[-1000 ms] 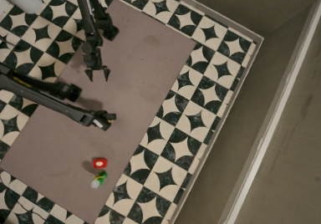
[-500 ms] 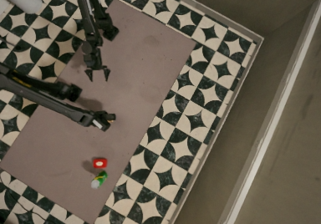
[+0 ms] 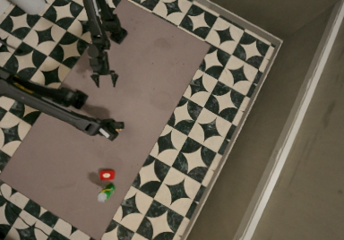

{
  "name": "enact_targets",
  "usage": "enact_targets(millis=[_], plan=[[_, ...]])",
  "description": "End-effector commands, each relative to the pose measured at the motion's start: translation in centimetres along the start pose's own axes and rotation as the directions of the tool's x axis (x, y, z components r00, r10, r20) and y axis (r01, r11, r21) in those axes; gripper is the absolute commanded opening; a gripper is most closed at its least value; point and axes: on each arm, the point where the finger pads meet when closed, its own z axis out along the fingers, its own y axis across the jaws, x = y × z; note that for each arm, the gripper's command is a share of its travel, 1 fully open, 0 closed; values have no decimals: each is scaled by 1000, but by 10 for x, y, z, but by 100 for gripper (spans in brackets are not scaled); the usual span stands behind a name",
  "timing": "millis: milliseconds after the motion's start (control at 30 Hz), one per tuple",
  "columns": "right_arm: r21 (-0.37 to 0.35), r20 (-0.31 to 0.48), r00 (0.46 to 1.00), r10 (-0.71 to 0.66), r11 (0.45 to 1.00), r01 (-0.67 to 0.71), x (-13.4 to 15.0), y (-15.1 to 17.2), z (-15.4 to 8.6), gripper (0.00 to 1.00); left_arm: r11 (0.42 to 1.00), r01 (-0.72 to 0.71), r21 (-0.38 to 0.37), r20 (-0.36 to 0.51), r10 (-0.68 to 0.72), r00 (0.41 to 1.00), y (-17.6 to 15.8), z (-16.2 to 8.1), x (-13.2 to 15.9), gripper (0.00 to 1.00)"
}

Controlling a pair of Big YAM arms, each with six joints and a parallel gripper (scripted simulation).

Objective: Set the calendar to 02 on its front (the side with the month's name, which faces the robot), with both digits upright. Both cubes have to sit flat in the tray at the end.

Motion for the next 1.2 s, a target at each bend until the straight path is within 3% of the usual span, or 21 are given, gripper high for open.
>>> enact_targets(millis=[0,533,967,1167], plan=[[54,64,998,7,998,-11,-19,-22,-23,40,1000,3,-1,58,-3,998,0,5,-31,100],[2,1,1000,14,1000,-14,-9,-15,-4,40,1000,3,-1,58,-3,998,0,5,-31,100],[4,3,1000,6,1000,-6,-7,-6,26,40,1000,3,-1,58,-3,998,0,5,-31,100],[-2,0,1000,5,1000,-5,-11,-6,25,40,1000,3,-1,58,-3,998,0,5,-31,100]])
